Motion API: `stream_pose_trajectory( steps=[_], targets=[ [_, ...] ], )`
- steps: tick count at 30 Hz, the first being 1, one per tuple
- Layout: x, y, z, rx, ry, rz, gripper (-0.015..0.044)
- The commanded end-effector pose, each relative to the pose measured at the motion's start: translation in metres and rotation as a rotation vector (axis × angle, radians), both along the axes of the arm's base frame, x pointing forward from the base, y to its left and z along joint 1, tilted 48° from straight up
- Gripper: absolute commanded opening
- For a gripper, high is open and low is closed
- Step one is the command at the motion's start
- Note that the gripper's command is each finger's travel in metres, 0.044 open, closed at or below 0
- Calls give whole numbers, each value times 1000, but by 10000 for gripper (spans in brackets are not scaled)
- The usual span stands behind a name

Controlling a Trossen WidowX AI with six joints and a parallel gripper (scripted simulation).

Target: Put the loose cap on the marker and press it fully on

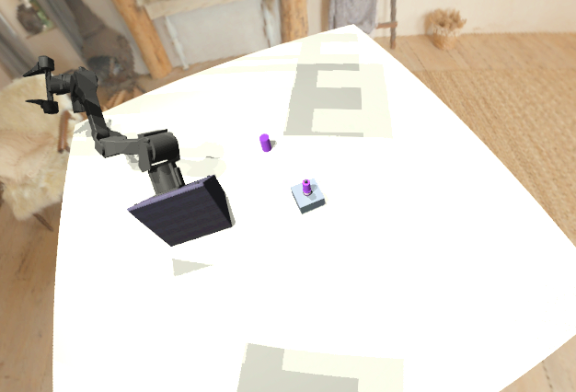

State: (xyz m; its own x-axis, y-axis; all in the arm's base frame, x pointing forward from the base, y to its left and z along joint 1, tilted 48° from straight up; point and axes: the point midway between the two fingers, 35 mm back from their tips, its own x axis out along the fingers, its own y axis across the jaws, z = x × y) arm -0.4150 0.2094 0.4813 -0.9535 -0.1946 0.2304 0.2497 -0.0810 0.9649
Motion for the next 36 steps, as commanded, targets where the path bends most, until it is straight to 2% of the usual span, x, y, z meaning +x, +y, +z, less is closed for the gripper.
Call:
stream_pose_trajectory(
  steps=[1, 6, 13, 20, 25, 29, 36],
  targets=[
    [1, -1, 2, 2, 6, -1, 374],
    [30, -29, 56, 45, 172, -25, 242],
    [93, -82, 133, 91, 454, -26, 242],
    [180, -142, 192, 117, 766, 21, 242],
    [234, -175, 213, 80, 919, 123, 242],
    [296, -208, 226, 85, 1100, 194, 242],
    [402, -256, 221, 98, 1392, 350, 242]
  ],
)
